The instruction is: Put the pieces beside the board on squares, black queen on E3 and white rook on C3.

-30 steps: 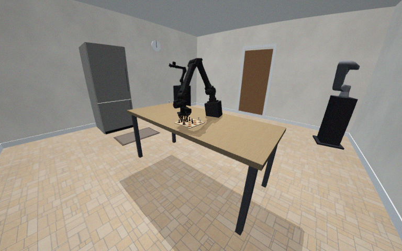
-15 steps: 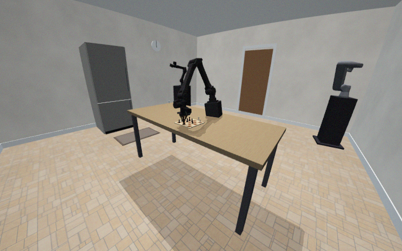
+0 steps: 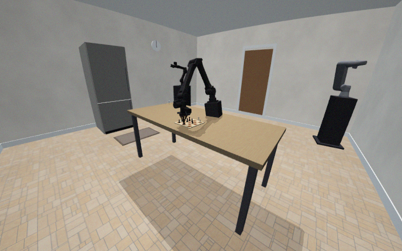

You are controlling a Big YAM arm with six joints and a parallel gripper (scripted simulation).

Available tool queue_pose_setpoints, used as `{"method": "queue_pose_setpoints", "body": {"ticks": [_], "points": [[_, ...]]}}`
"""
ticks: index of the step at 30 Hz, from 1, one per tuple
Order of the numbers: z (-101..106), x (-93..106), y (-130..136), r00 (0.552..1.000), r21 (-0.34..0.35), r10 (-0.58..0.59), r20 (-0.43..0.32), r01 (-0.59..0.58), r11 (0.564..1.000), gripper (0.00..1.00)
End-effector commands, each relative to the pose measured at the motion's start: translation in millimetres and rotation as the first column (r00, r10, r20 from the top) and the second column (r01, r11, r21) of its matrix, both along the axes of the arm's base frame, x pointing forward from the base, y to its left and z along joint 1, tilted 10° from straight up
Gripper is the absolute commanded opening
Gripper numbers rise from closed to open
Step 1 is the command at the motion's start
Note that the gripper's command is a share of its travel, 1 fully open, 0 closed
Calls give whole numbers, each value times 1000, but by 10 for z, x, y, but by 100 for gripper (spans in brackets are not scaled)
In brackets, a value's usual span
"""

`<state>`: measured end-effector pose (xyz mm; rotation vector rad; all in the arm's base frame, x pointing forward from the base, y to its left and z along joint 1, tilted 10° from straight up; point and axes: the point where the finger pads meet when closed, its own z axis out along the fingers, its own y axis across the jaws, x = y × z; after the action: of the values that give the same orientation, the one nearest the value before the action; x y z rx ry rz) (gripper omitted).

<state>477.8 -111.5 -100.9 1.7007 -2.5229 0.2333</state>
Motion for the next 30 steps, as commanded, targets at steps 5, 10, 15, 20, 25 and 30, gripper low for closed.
{"method": "queue_pose_setpoints", "body": {"ticks": [5, 10, 15, 20, 25, 30], "points": [[242, 304, -75, 997, -10, 10, 74, -9, 1000, 0], [242, 304, -75, 997, -10, 10, 74, -9, 1000, 0], [308, 298, -60, 997, -10, 12, 73, -12, 1000, 0], [491, 304, 66, 997, -8, 11, 74, -10, 1000, 0], [860, 293, 132, 997, -8, 8, 78, -8, 1000, 0], [1152, 282, 184, 997, -8, 8, 80, -8, 1000, 0]]}}
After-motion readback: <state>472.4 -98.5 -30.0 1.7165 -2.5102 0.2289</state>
